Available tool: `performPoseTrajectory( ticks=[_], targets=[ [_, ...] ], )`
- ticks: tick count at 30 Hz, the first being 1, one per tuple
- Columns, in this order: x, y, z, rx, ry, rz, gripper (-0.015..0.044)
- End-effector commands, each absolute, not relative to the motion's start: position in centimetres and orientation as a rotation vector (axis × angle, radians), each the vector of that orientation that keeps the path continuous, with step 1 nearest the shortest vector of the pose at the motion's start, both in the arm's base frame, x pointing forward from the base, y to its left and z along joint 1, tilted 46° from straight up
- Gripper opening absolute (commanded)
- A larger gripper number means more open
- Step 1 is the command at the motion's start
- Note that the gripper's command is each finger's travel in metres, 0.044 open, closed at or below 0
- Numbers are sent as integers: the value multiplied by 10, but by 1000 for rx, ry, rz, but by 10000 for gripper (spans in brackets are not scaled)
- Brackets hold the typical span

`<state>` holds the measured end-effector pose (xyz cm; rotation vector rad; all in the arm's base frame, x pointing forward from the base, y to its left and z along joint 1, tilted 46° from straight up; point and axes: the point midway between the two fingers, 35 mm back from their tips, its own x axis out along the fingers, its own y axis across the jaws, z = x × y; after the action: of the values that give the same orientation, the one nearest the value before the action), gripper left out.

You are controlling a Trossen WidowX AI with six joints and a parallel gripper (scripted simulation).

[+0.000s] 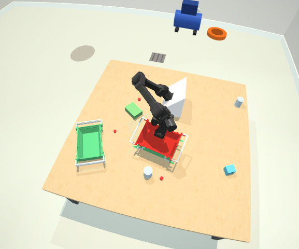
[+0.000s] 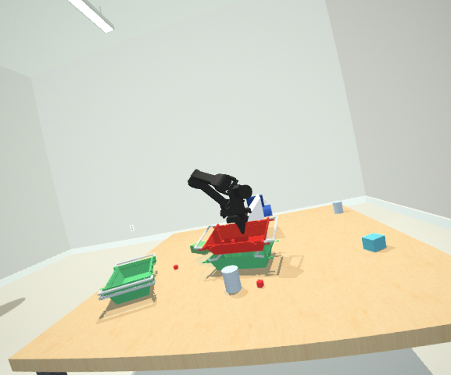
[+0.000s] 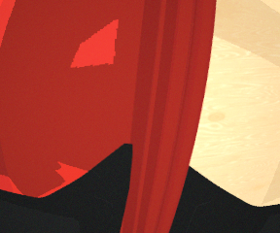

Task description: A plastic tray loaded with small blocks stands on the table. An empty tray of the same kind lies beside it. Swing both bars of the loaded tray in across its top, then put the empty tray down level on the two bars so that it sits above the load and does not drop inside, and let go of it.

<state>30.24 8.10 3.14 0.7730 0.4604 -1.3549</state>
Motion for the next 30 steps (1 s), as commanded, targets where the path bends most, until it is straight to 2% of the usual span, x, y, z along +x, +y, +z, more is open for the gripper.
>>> performPoseTrajectory(
  ticks=[1,30],
  targets=[
    [300,76,28,768,467,-1370,0],
    [297,65,16,768,466,-1370,0]
  ],
)
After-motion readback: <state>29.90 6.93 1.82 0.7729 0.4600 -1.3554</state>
